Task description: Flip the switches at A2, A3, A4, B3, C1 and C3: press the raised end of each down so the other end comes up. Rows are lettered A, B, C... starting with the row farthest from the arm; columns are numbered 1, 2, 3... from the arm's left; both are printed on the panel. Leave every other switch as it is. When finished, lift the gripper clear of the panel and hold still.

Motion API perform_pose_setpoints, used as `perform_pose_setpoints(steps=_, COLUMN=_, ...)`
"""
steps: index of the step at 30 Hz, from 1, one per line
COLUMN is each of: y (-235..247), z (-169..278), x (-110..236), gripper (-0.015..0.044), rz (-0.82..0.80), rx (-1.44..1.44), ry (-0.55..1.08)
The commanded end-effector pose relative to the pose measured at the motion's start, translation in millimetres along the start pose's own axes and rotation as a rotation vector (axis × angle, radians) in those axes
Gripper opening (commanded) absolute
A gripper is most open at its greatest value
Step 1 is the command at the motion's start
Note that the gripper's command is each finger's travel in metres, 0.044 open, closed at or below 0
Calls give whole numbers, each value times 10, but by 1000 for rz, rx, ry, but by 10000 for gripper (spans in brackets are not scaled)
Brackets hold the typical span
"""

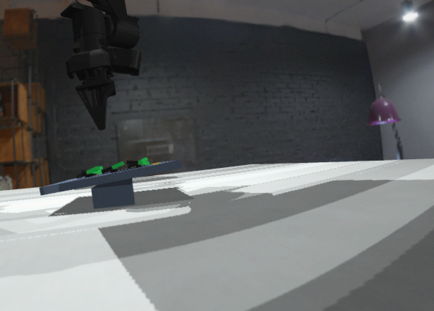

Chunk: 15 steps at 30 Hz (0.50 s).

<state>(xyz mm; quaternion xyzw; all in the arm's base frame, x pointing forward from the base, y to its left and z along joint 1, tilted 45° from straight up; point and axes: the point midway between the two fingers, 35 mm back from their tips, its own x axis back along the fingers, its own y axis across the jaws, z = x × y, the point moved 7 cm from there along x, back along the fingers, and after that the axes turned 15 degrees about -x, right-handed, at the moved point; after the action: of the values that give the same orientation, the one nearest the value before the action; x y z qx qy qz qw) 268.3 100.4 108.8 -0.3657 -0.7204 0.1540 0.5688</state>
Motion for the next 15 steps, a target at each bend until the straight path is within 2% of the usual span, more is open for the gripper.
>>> perform_pose_setpoints(steps=1, y=218, z=156, x=42, gripper=0, rz=2, rx=1, ry=11)
perform_pose_setpoints(steps=3, y=417, z=320, x=41, gripper=0, rz=2, rx=0, ry=12)
perform_pose_setpoints(steps=8, y=440, z=341, x=40, gripper=0, rz=2, rx=0, ry=12)
perform_pose_setpoints(steps=12, y=445, z=318, x=-284, gripper=0, rz=9, rx=-1, ry=34)
perform_pose_setpoints(steps=15, y=444, z=317, x=-312, gripper=0, rz=10, rx=-1, ry=36)
